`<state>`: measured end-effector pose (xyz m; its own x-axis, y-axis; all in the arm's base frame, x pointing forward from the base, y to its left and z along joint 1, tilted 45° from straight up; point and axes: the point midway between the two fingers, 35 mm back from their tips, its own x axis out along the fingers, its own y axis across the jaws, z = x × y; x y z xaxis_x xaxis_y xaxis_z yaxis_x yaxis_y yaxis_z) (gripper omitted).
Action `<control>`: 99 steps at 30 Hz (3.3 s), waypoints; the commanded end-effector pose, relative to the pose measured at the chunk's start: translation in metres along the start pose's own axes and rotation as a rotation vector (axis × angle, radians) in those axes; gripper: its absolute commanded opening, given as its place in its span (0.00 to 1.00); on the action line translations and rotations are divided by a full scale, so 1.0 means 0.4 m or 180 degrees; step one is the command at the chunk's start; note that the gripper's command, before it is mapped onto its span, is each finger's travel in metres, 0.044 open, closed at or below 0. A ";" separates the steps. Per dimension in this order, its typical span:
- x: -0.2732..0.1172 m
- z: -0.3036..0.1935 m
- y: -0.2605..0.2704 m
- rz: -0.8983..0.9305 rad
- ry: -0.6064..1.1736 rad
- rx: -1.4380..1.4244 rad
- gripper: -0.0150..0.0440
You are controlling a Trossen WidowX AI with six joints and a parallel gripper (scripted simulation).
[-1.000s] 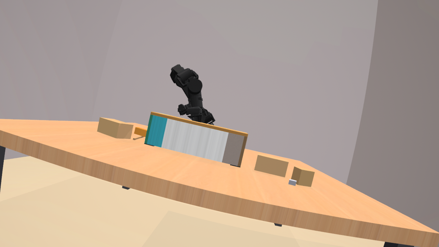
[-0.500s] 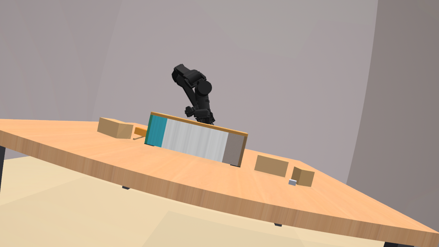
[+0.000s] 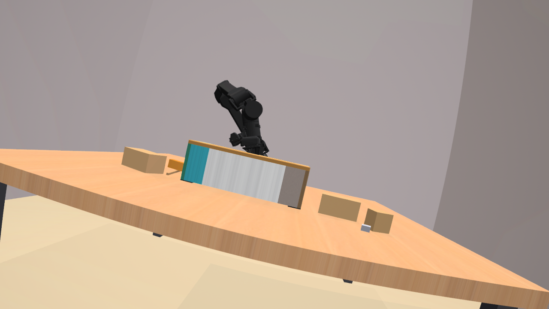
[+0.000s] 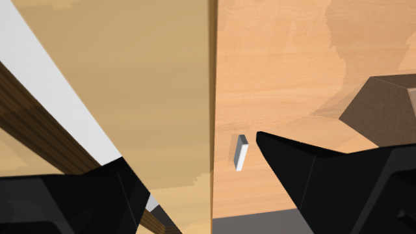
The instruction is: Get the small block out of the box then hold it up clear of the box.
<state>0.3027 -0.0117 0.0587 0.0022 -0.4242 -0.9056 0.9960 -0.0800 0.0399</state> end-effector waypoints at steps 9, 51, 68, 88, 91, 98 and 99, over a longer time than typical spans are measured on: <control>0.011 -0.030 0.000 0.0001 -0.0005 -0.0001 0.93; 0.027 -0.076 0.002 0.0002 -0.0002 -0.0001 0.93; 0.027 -0.074 0.002 0.0001 -0.0002 -0.0001 0.93; 0.039 -0.109 0.002 0.0002 0.0000 -0.0001 0.93; 0.042 -0.117 0.002 0.0002 0.0000 0.0000 0.93; 0.048 -0.133 0.002 0.0002 0.0001 0.0000 0.93; 0.049 -0.135 0.002 0.0002 0.0001 0.0000 0.93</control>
<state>0.3080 0.0249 0.0235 0.0065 -0.4270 -0.9042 0.9956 -0.0820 0.0459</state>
